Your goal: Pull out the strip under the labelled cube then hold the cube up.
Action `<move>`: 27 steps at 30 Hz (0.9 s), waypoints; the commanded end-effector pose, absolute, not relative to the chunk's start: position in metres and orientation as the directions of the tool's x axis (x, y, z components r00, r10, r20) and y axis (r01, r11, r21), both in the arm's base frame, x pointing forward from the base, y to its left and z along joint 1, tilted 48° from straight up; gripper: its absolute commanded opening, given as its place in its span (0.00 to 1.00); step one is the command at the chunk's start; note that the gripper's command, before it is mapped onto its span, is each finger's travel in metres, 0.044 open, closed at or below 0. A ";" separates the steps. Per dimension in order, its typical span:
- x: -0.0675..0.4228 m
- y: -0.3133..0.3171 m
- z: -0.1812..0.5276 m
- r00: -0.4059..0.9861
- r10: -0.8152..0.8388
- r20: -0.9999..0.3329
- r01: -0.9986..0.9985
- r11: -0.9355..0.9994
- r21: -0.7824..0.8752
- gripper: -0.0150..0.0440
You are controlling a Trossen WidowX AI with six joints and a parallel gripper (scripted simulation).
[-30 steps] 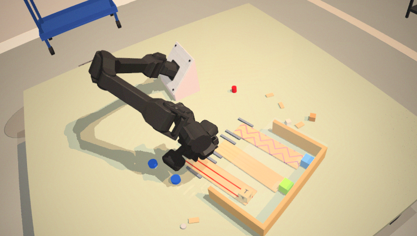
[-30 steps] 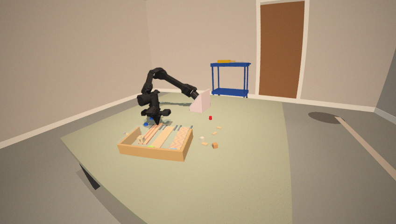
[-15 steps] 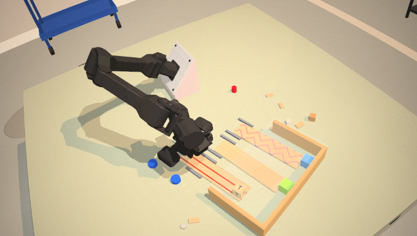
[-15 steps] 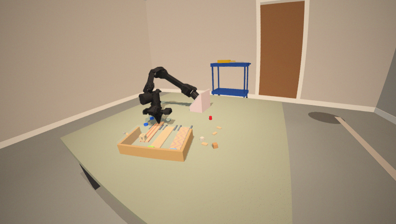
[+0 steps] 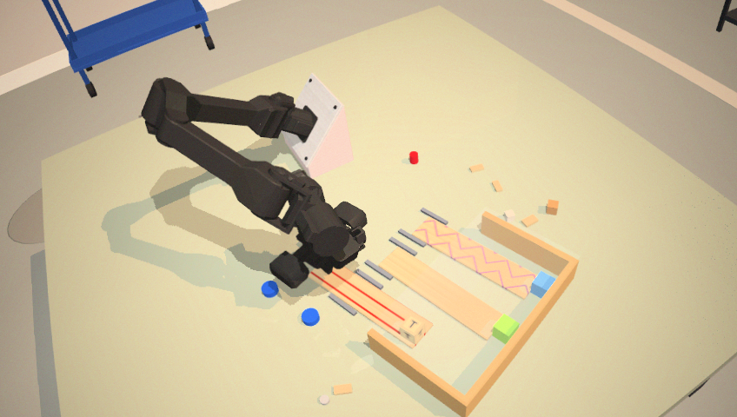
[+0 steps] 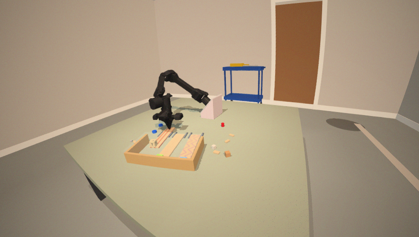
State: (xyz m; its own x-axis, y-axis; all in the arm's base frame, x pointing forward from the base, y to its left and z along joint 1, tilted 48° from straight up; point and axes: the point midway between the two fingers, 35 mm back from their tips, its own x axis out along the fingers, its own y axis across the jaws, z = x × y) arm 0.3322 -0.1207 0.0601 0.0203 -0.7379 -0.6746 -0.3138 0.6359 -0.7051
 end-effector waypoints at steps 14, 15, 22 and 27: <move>0.300 -0.132 0.062 -0.009 -0.741 -0.672 -0.322 0.638 -0.699 0.25; 0.299 -0.132 0.062 -0.009 -0.741 -0.672 -0.322 0.638 -0.699 0.25; 0.289 -0.134 0.064 -0.009 -0.741 -0.672 -0.322 0.638 -0.699 0.25; 0.283 -0.135 0.066 -0.009 -0.741 -0.672 -0.322 0.638 -0.699 0.25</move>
